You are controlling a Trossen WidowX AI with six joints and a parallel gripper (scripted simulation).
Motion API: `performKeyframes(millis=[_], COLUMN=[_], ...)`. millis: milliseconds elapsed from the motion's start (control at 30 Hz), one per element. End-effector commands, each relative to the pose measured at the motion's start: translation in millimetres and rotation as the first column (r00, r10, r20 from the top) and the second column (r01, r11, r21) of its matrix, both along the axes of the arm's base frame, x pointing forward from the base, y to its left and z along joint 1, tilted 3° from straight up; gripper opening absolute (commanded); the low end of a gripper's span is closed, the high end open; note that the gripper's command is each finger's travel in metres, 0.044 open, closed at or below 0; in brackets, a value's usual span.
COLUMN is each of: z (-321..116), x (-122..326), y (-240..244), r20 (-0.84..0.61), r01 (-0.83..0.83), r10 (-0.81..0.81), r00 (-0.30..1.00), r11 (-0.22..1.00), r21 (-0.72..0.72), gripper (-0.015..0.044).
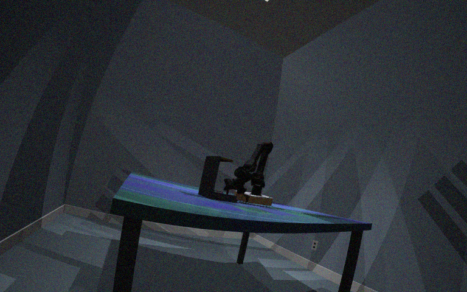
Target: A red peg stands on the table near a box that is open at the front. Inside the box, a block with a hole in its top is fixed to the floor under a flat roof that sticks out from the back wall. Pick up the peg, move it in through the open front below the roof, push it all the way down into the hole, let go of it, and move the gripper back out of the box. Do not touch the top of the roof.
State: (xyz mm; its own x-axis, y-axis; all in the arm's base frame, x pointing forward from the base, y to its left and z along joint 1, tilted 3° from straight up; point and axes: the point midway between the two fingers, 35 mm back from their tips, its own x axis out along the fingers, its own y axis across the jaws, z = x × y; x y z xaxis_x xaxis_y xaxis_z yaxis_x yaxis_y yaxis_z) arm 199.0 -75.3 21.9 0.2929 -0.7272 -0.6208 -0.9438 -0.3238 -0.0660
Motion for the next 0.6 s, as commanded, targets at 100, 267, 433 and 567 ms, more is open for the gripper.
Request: performKeyframes(millis=[100, 267, 433, 567], z=[5.8, 14.2, 22.9, 30.1], x=[0.8, 1.0, 0.8, 0.4], y=[0.0, -0.2, -0.5, -0.9], r20=[0.001, 0.0, -0.001, -0.001], r01=[0.0, 0.0, 0.001, 0.001], r10=[0.0, 0.0, -0.001, -0.001], r00=[1.0, 1.0, 1.0, 1.0], r11=[1.0, 1.0, 1.0, 1.0], r21=[0.0, 0.0, 0.001, 0.001], gripper=[0.0, 0.0, 0.0, 0.0])
